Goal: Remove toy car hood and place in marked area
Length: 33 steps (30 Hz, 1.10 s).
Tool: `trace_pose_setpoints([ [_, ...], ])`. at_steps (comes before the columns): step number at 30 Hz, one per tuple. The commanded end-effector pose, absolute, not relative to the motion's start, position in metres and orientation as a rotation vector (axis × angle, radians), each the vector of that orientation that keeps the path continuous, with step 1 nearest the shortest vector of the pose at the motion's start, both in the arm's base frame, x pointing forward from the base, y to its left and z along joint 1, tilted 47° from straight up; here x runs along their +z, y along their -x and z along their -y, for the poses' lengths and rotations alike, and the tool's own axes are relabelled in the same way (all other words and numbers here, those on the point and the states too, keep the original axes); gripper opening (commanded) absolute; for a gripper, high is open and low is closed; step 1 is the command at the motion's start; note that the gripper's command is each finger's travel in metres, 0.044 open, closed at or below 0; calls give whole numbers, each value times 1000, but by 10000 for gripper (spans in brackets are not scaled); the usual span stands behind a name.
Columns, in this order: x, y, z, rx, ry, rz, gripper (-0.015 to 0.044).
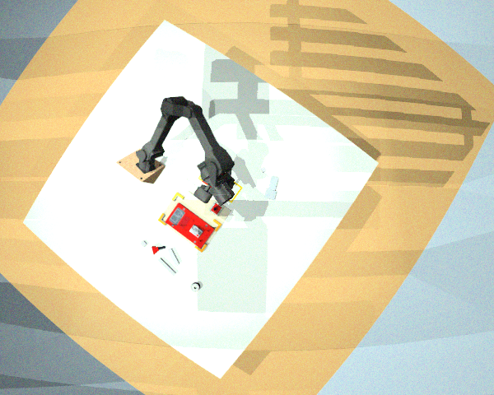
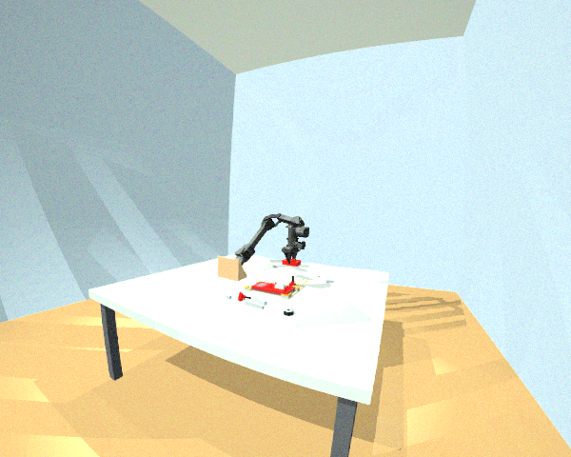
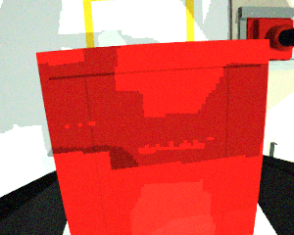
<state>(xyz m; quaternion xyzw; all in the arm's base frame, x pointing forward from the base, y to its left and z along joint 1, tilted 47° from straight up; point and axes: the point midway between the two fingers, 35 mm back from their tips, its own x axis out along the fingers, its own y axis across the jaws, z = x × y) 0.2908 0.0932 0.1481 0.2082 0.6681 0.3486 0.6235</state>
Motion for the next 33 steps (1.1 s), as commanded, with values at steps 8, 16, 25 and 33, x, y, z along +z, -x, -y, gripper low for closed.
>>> trace_pose_setpoints([
  [8,143,-289,-100,797,-489,-1539,0],
  [16,139,-289,-104,796,-488,-1539,0],
  [25,134,-288,-110,795,-488,-1538,0],
  [33,129,-288,-114,795,-488,-1538,0],
])
